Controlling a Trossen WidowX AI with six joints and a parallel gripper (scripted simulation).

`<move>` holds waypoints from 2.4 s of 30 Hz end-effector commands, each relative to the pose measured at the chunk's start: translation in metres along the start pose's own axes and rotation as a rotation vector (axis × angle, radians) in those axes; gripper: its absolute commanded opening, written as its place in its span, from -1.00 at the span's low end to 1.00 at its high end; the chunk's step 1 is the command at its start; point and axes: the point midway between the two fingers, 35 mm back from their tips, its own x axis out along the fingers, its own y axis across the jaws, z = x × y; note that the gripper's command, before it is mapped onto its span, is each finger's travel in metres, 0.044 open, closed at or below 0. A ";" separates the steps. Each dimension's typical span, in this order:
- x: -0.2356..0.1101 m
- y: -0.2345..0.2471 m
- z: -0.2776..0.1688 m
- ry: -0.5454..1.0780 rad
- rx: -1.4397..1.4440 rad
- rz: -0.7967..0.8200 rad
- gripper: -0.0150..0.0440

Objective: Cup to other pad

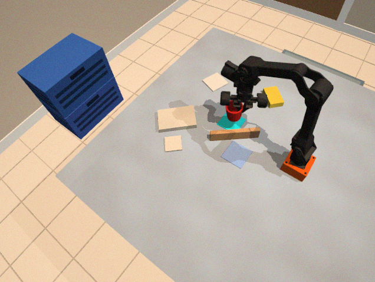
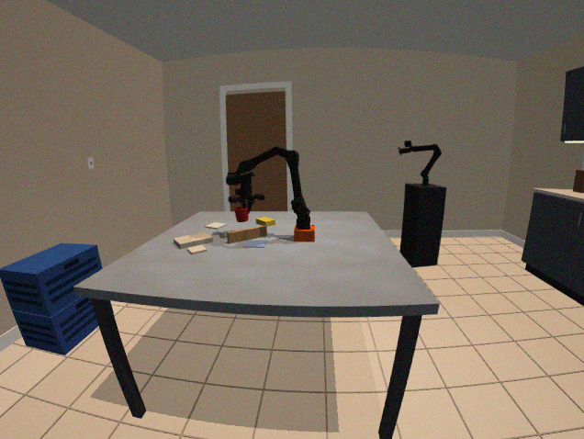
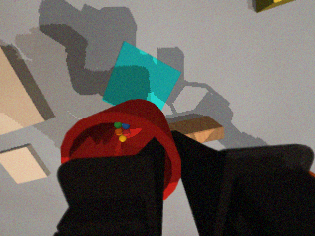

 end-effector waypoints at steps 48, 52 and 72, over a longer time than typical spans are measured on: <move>0.053 0.003 0.035 -0.003 -0.004 -0.009 -0.49; 0.059 0.002 0.035 -0.003 -0.004 -0.009 -0.49; 0.082 0.001 0.035 -0.003 -0.004 -0.009 -0.49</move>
